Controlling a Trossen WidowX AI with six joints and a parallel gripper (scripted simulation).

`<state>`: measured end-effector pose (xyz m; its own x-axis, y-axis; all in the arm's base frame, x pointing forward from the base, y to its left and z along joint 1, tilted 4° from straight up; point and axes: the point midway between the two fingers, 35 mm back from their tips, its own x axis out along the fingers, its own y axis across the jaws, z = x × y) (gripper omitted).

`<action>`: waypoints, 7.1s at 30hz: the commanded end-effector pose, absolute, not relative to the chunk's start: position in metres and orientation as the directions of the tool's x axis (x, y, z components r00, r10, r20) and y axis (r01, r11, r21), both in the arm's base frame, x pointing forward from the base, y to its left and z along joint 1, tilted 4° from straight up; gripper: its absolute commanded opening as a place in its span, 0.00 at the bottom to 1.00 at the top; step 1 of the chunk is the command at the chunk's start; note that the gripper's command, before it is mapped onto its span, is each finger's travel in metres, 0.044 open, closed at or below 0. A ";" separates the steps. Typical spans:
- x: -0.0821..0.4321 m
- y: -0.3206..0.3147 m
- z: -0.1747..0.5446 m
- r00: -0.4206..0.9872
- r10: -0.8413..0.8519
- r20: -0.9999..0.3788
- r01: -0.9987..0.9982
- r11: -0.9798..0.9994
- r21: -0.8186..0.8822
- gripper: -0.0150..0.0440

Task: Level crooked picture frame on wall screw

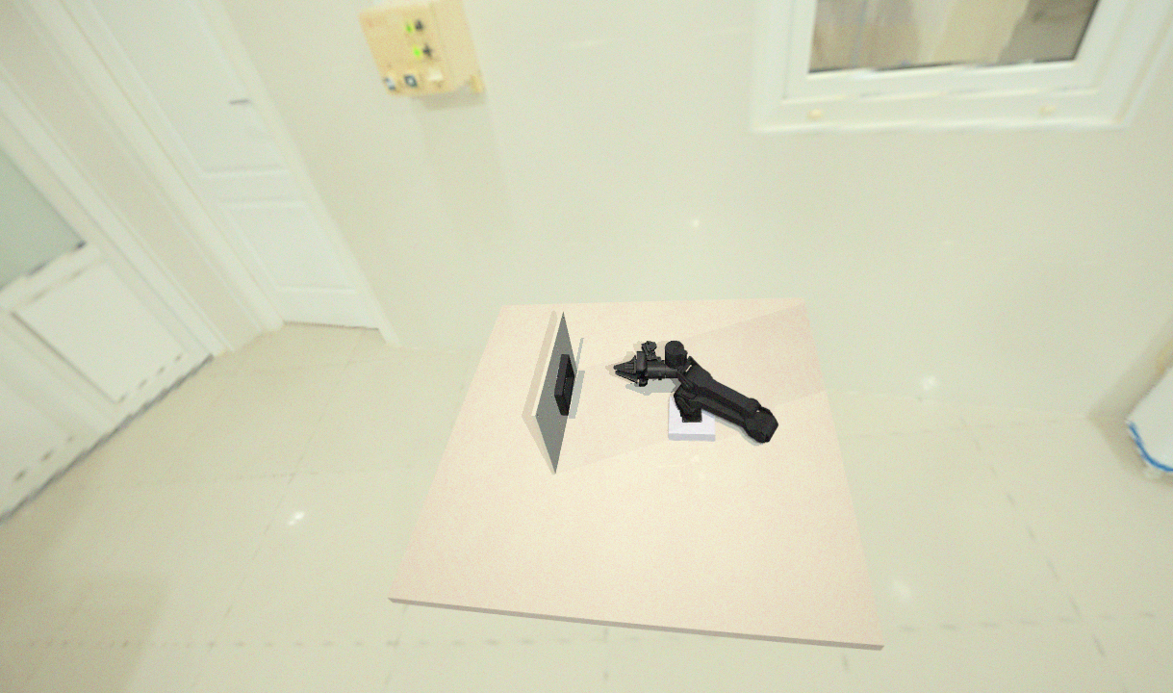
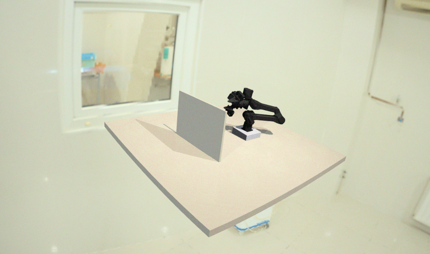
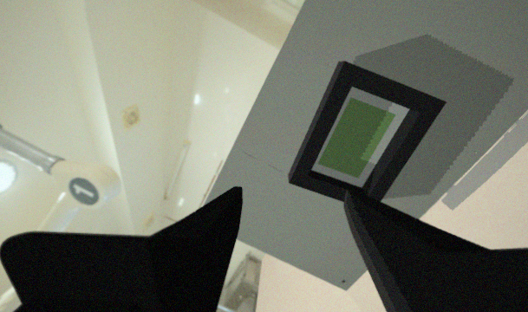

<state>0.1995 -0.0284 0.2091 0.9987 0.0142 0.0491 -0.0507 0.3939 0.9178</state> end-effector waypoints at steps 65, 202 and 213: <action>0.200 -0.028 0.206 0.999 0.018 0.043 -0.047 0.394 0.918 0.69; 0.384 -0.047 0.175 0.999 -0.043 0.023 -0.019 0.080 0.997 0.58; 0.384 -0.047 0.175 0.999 -0.043 0.023 -0.019 0.080 0.997 0.46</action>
